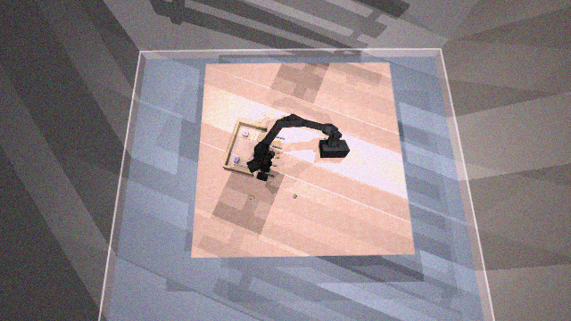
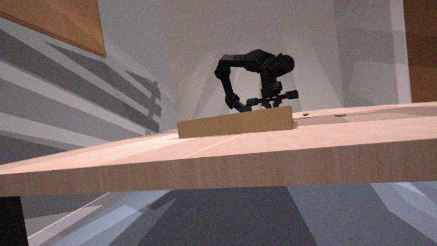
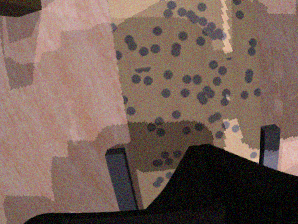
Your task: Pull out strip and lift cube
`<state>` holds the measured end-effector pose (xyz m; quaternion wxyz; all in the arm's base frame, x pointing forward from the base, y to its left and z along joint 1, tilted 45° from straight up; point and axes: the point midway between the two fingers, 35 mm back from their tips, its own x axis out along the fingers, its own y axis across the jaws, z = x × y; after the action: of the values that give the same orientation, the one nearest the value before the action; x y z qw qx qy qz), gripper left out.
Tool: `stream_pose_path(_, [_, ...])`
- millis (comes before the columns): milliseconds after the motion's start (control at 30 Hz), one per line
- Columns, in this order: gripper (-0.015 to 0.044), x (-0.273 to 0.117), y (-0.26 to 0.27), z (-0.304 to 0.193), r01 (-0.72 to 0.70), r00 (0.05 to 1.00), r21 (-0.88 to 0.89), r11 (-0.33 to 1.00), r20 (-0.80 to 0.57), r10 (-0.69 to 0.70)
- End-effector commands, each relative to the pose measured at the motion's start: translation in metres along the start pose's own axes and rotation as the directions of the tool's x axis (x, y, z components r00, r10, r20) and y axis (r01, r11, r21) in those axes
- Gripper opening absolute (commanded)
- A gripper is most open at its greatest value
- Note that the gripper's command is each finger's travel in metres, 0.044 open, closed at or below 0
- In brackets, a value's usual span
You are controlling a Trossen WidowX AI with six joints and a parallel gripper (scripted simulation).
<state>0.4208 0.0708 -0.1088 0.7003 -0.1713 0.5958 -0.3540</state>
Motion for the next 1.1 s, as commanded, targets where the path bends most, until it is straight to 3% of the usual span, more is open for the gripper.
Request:
stream_pose_path(0, [0.0, 0.0004, -0.0004, 0.0005, 0.002, 1.0, -0.004, 1.0, 0.003, -0.002])
stream_pose_path(1067, [0.0, 0.0036, -0.0002, 0.0008, 0.002, 1.0, -0.004, 1.0, 0.003, -0.002])
